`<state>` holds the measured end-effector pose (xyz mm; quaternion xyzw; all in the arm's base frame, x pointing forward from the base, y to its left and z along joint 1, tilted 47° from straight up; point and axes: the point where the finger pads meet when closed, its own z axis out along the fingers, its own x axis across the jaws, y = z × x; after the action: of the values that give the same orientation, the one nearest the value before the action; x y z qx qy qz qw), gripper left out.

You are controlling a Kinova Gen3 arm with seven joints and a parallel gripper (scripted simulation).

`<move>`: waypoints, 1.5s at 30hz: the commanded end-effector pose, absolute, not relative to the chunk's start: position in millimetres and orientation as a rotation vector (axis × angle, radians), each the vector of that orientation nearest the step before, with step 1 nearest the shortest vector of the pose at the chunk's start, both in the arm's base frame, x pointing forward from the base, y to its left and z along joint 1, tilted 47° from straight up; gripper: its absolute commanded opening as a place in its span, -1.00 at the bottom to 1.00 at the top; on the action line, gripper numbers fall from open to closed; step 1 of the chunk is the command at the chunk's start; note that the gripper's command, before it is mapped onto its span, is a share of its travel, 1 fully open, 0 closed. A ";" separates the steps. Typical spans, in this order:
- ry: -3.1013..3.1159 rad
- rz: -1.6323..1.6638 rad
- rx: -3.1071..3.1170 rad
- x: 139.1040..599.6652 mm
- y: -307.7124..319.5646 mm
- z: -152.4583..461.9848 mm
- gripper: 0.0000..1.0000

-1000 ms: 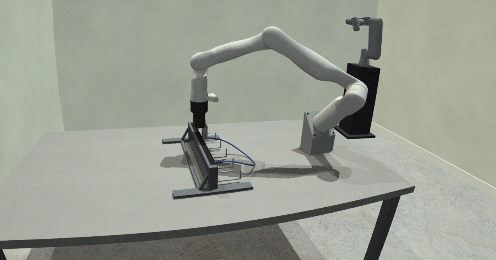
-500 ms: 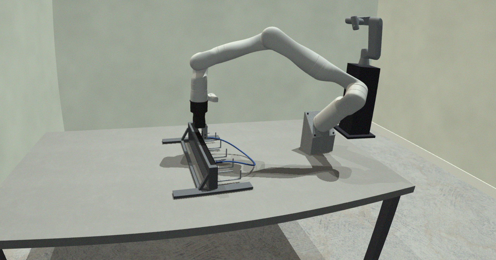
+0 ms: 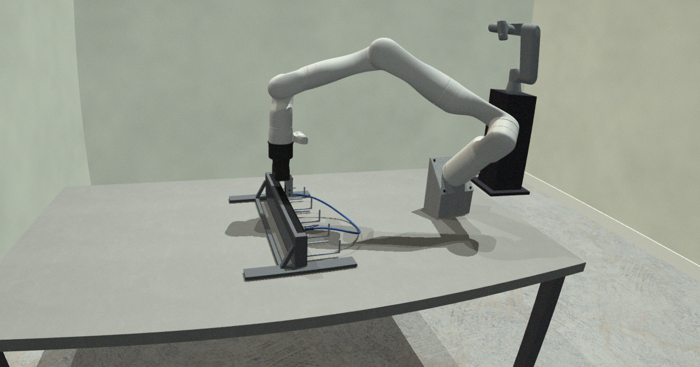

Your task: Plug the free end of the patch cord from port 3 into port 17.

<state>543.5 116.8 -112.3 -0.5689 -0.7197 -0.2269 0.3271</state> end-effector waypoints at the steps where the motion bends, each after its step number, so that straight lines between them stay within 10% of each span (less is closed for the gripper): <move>1: -1.893 -0.614 -1.493 551.2 118.6 -110.1 -1.00; 45: -1.879 -0.626 -1.518 558.2 120.2 -110.0 -1.00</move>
<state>546.0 117.2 -112.5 -0.5694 -0.7196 -0.2278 0.3257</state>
